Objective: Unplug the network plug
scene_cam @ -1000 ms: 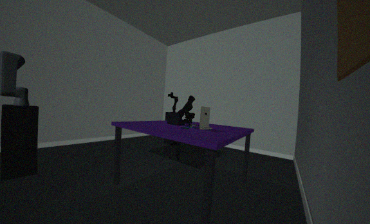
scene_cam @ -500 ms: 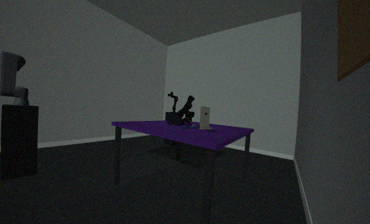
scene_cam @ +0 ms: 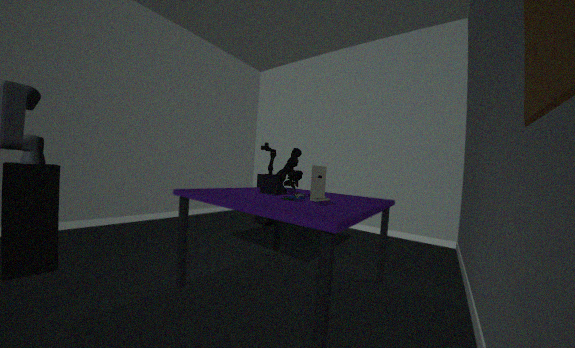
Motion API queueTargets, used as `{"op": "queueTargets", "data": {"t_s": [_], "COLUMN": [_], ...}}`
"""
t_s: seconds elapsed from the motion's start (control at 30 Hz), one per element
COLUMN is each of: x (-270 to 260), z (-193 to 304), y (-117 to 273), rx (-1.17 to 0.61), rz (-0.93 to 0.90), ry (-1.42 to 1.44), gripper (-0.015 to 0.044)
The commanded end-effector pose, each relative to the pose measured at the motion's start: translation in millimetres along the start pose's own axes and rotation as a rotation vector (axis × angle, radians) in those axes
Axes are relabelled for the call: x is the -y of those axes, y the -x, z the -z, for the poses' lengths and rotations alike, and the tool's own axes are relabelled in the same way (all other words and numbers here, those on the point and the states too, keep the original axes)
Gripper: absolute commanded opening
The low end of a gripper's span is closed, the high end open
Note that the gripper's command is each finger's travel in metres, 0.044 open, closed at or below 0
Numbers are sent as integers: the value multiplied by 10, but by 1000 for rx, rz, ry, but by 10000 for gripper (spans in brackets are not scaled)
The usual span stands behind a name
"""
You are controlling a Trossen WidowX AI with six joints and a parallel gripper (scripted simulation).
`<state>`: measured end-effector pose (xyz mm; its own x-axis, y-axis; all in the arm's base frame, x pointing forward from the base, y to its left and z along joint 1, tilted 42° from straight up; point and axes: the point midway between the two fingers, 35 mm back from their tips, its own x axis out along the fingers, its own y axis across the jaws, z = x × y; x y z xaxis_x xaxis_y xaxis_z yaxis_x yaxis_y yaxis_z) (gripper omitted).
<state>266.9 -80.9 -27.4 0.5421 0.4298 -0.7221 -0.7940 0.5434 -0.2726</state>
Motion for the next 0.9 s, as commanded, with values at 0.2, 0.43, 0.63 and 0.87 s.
{"op": "queueTargets", "data": {"t_s": [0.2,0.43,0.63,0.87], "x": [107,159,200,244], "z": [-5,-7,-11,-19], "y": [143,237,321,423], "rx": [3,3,4,5], "rz": [5,5,5,6], "ry": [6,6,6,5], "gripper": [156,156,156,156]}}
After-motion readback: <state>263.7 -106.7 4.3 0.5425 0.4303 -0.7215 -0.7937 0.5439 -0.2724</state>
